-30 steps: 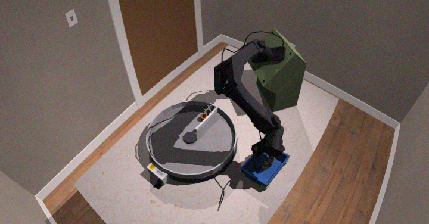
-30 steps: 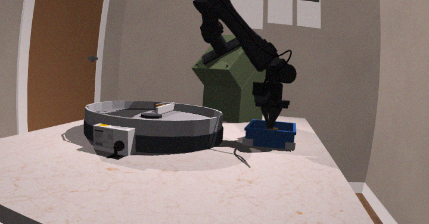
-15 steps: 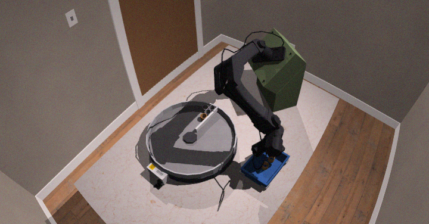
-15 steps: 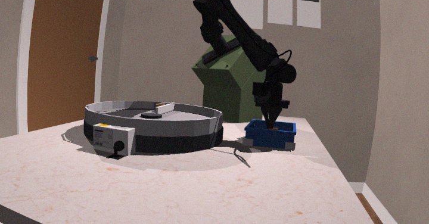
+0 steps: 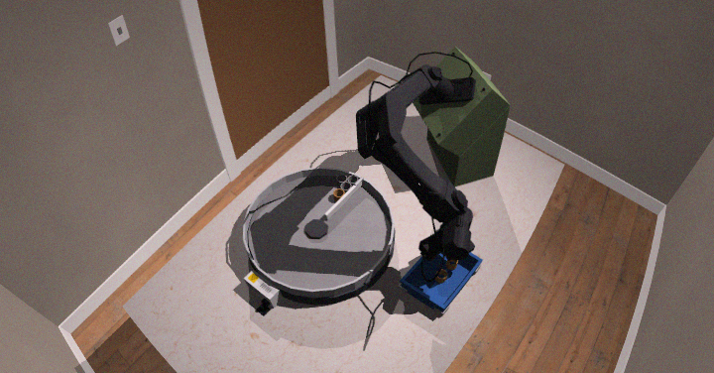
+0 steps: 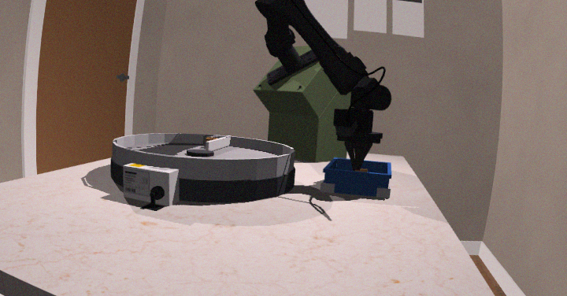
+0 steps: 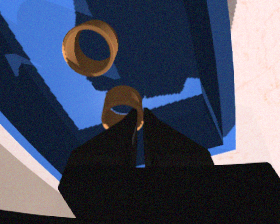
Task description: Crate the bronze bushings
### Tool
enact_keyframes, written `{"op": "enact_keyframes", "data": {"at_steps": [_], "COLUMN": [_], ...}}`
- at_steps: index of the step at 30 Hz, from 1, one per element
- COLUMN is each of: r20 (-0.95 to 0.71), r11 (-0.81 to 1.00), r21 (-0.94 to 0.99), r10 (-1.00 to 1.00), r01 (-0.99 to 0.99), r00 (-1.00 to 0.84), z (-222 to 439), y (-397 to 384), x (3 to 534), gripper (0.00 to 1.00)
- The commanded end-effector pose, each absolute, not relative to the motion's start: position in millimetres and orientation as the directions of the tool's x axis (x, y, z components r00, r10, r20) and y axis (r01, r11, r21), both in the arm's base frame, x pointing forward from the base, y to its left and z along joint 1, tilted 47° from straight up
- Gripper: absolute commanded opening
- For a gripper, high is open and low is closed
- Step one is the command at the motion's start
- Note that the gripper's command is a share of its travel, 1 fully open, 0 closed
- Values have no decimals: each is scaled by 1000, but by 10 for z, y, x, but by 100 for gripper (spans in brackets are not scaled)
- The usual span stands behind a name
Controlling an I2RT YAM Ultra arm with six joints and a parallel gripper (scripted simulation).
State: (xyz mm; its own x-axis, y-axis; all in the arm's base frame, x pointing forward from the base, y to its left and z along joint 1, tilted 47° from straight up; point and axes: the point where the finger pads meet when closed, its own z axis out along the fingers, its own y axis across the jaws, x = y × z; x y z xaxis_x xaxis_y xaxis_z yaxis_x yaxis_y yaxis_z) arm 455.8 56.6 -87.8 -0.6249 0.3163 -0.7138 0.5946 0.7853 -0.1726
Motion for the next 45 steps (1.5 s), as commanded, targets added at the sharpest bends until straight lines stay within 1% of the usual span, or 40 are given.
{"op": "enact_keyframes", "data": {"at_steps": [1, 28, 29, 45], "r20": [-719, -719, -719, -720], "r11": [802, 802, 802, 801], "r21": [-161, -161, -161, -161], "r10": [304, 304, 304, 304], "r01": [576, 576, 576, 576], "r00": [-624, -624, -624, -624], "z": [-822, -822, -822, -821], "y": [680, 680, 680, 679], "x": [4583, 4583, 4583, 4583], "gripper": [0, 0, 14, 14]}}
